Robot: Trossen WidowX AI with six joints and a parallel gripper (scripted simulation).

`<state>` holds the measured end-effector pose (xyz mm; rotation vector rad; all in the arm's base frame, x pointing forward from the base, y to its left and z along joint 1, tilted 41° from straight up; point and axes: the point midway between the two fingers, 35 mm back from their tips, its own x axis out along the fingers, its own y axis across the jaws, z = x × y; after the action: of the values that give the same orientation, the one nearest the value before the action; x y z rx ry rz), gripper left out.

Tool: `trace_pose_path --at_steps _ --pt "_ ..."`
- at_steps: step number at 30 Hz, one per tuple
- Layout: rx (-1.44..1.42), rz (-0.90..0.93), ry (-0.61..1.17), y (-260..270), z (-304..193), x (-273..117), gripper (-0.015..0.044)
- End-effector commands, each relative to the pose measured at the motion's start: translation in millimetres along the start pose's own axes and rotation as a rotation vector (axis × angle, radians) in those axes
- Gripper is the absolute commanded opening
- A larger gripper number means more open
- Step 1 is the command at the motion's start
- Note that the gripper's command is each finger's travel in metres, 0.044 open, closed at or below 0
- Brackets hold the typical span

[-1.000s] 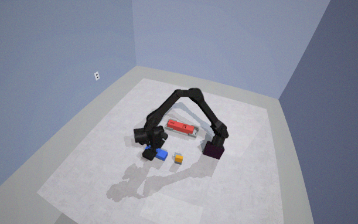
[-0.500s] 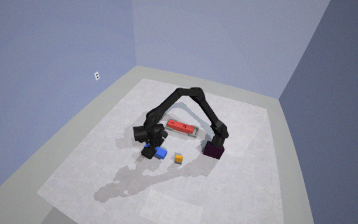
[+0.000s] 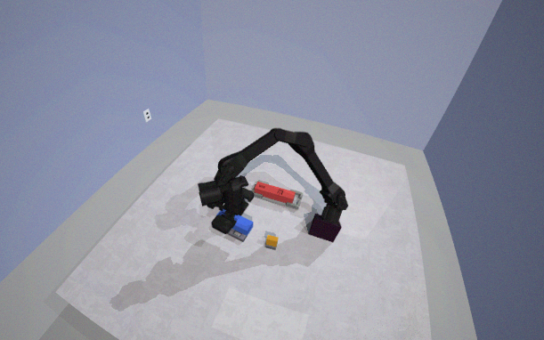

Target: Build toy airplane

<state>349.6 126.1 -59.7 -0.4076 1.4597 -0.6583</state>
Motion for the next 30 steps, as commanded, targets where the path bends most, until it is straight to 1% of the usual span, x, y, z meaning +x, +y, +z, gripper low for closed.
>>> trace_pose_path --at_steps 1,15,20,30 --pt "0.000 0.007 0.001 2 0 -18 0.0000" --pt "-0.011 -0.002 0.020 -3 -5 -60 0.0000" --pt "-0.001 -0.001 0.020 -5 -5 -61 0.0000" --pt "0.153 0.003 0.021 -37 1 -61 0.0000"
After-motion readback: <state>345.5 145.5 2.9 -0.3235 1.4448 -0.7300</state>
